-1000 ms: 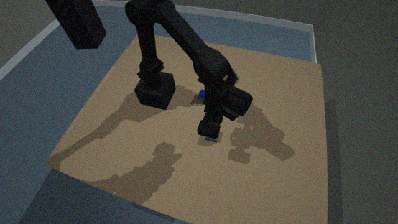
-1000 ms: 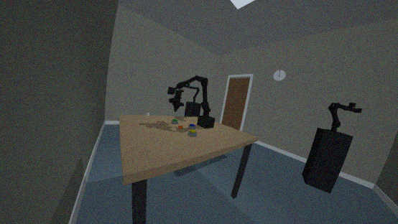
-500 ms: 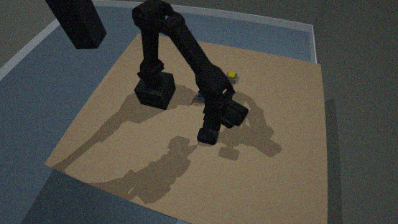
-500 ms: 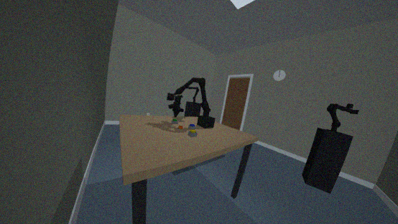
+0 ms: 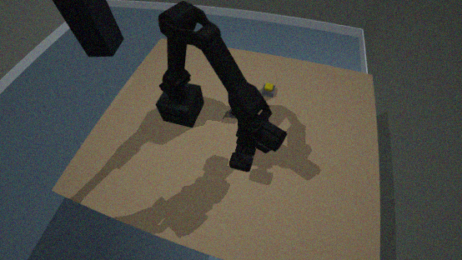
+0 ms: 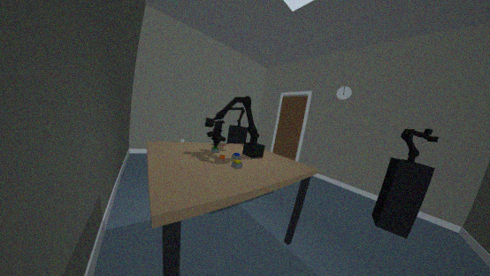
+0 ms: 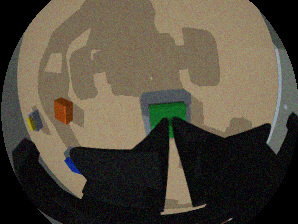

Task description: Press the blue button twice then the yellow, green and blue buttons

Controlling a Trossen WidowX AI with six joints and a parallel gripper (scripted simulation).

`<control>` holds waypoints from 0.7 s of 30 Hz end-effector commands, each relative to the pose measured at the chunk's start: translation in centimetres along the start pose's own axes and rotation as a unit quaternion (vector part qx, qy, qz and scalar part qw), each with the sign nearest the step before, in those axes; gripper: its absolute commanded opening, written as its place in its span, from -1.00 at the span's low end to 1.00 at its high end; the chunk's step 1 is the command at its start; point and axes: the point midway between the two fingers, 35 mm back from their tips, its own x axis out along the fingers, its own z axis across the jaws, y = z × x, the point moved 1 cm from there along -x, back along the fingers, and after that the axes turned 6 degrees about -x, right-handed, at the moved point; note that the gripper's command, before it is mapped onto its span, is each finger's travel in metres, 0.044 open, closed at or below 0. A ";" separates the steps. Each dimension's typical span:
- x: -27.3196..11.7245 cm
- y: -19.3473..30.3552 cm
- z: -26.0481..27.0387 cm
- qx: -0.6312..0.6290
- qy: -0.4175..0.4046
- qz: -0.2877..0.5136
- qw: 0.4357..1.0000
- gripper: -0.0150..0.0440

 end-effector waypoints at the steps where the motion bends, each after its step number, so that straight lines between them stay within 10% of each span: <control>1: 0.5 0.2 0.1 -0.003 -0.001 0.001 1.000 -0.42; 21: -0.6 0.0 0.0 -0.001 0.000 0.000 1.000 -0.42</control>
